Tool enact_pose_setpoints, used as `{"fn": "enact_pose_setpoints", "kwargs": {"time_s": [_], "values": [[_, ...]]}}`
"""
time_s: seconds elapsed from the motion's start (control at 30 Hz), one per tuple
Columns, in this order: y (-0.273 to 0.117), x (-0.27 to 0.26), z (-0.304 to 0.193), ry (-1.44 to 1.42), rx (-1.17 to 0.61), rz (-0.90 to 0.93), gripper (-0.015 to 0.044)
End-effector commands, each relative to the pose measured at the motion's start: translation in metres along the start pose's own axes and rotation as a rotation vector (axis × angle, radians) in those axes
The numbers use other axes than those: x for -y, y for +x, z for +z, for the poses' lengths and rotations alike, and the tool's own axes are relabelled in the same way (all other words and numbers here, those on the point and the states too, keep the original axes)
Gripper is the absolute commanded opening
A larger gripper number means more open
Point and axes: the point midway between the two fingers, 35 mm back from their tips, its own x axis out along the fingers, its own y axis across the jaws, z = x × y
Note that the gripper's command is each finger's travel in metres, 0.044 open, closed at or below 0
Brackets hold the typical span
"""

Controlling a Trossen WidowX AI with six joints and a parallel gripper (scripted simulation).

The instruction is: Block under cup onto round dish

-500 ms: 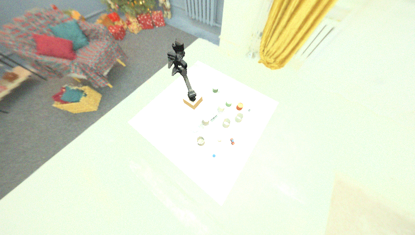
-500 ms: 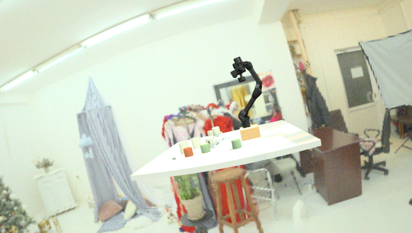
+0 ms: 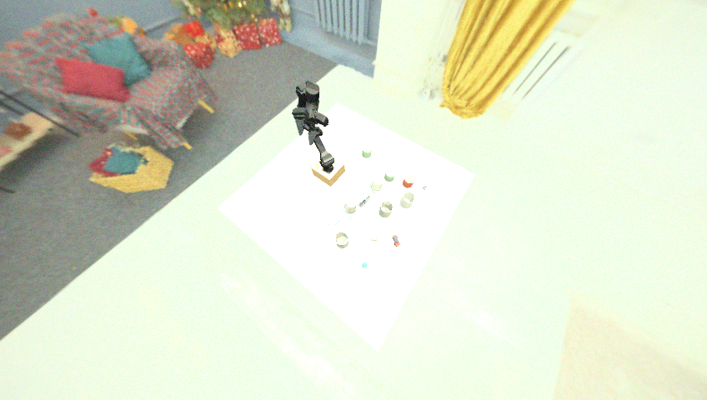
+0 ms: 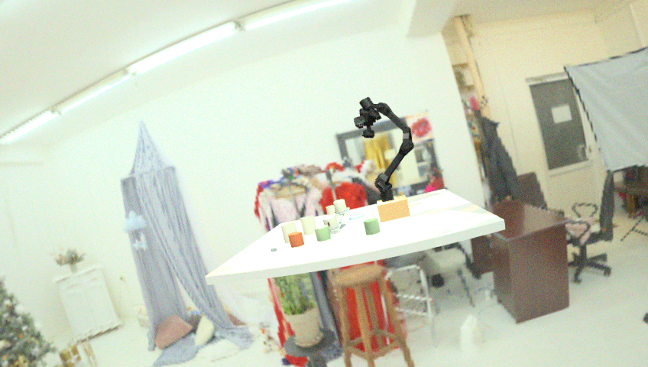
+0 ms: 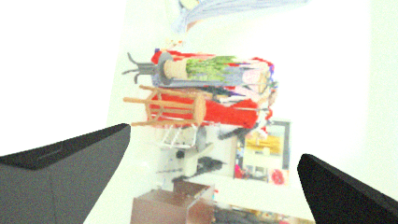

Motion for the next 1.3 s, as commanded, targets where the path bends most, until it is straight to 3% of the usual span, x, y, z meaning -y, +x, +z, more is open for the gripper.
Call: {"fn": "enact_pose_setpoints", "kwargs": {"time_s": [0.0,0.6,1.1,1.27], "values": [[0.015,-0.022,0.02,0.098,0.079,0.064,0.044],[0.052,-0.156,0.099,0.502,0.265,0.482,0.044],[0.044,-0.294,0.125,0.77,0.183,0.895,0.044],[0.042,-0.308,0.125,0.791,0.163,0.933,0.044]]}}
